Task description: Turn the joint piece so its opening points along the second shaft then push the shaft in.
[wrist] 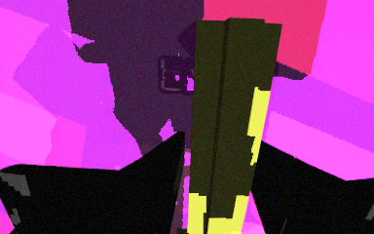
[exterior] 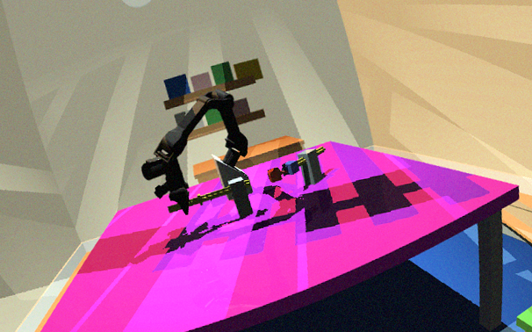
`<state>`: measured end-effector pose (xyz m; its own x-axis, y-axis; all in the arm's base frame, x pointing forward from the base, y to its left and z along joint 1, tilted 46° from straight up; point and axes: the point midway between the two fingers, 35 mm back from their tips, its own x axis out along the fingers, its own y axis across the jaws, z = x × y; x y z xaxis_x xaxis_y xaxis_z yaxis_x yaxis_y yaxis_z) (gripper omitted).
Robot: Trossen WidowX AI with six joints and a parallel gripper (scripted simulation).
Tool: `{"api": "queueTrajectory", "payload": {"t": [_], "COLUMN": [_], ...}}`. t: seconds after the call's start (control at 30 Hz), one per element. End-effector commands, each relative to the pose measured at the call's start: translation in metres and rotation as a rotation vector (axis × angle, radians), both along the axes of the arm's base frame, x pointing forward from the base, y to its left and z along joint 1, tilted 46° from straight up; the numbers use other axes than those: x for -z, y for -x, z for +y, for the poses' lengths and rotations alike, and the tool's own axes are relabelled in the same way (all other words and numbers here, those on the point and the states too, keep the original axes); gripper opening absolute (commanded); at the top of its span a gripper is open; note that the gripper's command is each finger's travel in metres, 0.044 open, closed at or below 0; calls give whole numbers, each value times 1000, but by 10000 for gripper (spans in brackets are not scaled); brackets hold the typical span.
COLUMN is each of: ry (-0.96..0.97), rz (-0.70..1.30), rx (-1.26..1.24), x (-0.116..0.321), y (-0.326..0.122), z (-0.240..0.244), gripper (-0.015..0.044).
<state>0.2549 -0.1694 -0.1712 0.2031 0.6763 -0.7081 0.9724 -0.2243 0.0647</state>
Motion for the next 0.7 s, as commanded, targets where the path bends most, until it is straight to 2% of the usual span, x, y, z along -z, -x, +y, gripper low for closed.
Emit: {"api": "queueTrajectory", "payload": {"t": [0.0, 0.33, 0.4, 0.67], "ry": [-2, -2, -2, -1], "rz": [-1, -1, -1, -2], "rx": [5, 5, 5, 3], "x": [0, 0, 0, 0], "y": [-1, -1, -1, -1], "z": [0, 0, 0, 0], "gripper": [102, 102, 69, 67]}}
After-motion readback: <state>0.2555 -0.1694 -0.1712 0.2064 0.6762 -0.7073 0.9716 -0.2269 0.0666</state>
